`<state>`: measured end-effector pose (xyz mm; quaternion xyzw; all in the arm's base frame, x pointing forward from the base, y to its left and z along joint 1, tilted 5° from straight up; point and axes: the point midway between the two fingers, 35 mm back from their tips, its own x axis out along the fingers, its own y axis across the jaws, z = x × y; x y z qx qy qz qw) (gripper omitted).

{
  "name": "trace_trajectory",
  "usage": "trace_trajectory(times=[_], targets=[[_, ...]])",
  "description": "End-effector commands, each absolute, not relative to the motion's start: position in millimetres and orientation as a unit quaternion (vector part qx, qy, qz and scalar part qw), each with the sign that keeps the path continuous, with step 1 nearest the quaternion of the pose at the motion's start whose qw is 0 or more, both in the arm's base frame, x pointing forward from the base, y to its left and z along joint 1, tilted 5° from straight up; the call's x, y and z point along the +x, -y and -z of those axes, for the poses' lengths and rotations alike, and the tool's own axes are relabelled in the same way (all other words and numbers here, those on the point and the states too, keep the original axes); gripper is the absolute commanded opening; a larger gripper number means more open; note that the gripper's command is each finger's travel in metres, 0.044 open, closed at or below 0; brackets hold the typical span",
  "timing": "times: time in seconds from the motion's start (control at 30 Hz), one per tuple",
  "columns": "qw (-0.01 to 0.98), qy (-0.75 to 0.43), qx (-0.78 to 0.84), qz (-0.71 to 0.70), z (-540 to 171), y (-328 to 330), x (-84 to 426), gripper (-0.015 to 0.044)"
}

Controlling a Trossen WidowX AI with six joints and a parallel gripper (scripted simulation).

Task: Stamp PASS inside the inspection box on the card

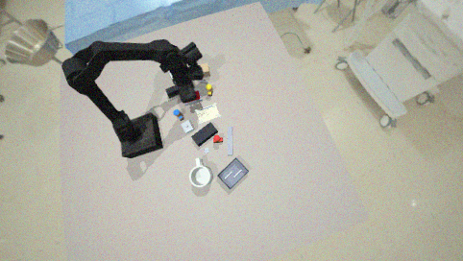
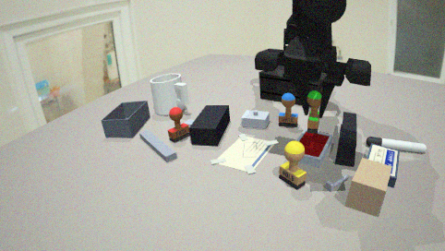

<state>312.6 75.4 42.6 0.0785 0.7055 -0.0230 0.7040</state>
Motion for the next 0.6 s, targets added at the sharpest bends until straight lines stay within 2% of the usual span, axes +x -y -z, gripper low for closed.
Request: trace_trajectory(times=[0.0,0.57], targets=[[0.702,-0.707,0.081,0.025,-38.6,-75.8,311.4,0.0],[0.702,-0.707,0.081,0.024,-27.5,-76.7,311.0,0.0]])
